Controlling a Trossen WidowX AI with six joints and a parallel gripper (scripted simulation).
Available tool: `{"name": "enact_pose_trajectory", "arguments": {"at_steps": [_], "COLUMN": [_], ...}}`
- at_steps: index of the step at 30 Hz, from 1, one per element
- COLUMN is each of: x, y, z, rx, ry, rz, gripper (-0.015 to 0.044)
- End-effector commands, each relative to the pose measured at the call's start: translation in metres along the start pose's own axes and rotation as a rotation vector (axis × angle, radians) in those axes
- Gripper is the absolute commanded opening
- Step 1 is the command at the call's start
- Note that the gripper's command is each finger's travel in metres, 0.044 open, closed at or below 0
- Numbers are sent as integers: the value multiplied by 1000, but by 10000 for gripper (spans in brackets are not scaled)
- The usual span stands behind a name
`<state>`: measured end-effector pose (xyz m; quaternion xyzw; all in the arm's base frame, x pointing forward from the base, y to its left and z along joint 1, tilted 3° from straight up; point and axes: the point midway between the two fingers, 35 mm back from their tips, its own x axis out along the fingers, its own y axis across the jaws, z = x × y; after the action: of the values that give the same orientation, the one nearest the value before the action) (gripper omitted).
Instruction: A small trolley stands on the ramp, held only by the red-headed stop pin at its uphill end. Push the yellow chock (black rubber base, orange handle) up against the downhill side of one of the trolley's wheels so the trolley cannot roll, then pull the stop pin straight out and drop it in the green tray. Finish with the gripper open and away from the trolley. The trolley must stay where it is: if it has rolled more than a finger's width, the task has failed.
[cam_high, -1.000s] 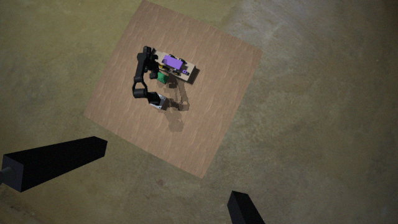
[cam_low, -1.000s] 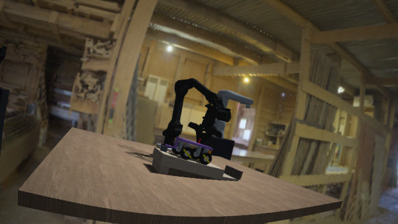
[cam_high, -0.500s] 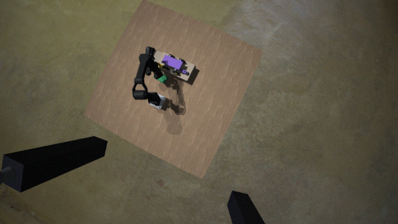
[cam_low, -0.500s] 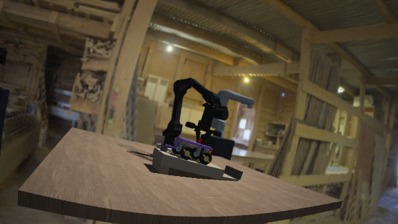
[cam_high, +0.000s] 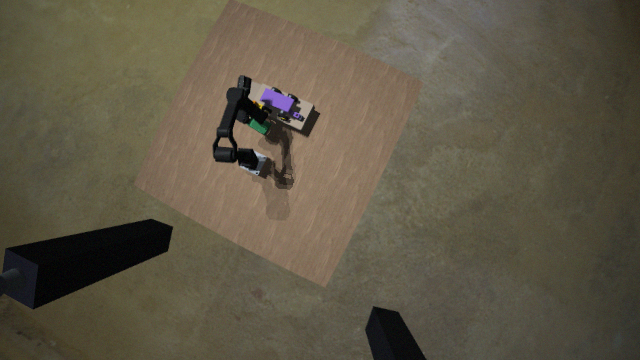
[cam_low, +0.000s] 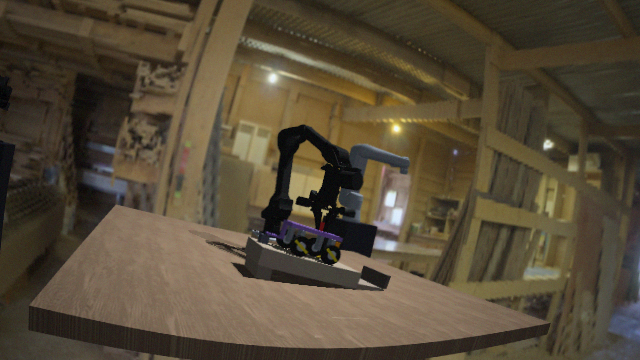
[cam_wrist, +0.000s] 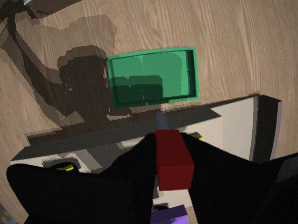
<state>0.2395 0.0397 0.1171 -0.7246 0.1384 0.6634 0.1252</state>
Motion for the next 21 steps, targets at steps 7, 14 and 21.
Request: {"name": "enact_pose_trajectory", "arguments": {"at_steps": [7, 14, 21], "x": [1, 15, 20], "y": [0, 3, 5], "z": [2, 20, 27], "rx": [-56, -103, -113], "ry": [-3, -10, -12], "rz": [-15, -22, -24], "gripper": [0, 0, 0]}}
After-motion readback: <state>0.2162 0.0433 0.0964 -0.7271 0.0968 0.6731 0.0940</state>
